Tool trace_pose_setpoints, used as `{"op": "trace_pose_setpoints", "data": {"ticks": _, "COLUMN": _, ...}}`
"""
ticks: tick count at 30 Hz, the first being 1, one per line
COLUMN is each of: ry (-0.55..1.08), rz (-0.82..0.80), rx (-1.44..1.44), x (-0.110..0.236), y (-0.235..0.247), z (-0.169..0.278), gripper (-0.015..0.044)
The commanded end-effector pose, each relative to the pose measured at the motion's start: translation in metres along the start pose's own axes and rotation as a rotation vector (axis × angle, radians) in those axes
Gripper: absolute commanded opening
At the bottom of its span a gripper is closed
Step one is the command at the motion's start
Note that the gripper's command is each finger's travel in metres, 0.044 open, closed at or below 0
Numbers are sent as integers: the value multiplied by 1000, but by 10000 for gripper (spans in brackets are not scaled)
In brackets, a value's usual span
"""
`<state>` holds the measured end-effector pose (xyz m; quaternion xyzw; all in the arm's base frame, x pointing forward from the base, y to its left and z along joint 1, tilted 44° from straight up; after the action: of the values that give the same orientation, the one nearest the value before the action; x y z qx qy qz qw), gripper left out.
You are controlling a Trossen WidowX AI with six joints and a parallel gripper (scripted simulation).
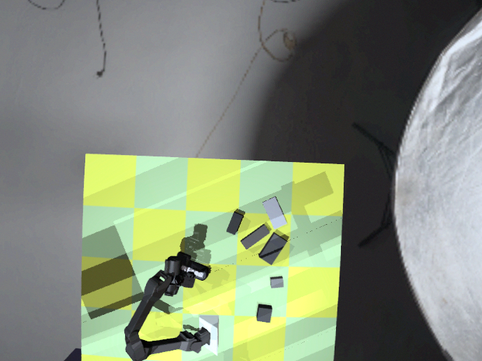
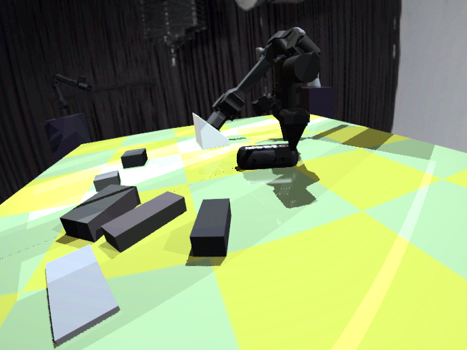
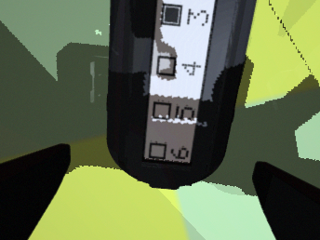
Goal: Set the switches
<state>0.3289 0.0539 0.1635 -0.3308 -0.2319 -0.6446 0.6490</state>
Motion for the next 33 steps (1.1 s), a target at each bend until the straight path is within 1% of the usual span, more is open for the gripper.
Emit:
{"op": "trace_pose_setpoints", "data": {"ticks": 1, "ry": 4, "rz": 1, "rx": -4, "x": -7, "y": 0, "z": 0, "gripper": 440}}
{"op": "trace_pose_setpoints", "data": {"ticks": 15, "ry": 6, "rz": 2, "rx": -4, "x": -27, "y": -2, "z": 0, "gripper": 440}}
{"op": "trace_pose_setpoints", "data": {"ticks": 19, "ry": 6, "rz": 2, "rx": -4, "x": -27, "y": -2, "z": 0, "gripper": 335}}
{"op": "trace_pose_setpoints", "data": {"ticks": 20, "ry": 6, "rz": 2, "rx": -4, "x": -27, "y": -2, "z": 0, "gripper": 328}}
{"op": "trace_pose_setpoints", "data": {"ticks": 33, "ry": 6, "rz": 2, "rx": -4, "x": -27, "y": -2, "z": 0, "gripper": 327}}
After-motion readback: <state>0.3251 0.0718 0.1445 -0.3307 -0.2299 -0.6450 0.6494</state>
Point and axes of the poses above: the point midway between the two fingers, 35 mm back from their tips, its own x axis back along the fingers, its own y axis across the jaws, z = x × y, the point moved 8 cm from there along x, back along the fingers, and after that the axes turned 8 degrees about x, right-handed, at the moved point
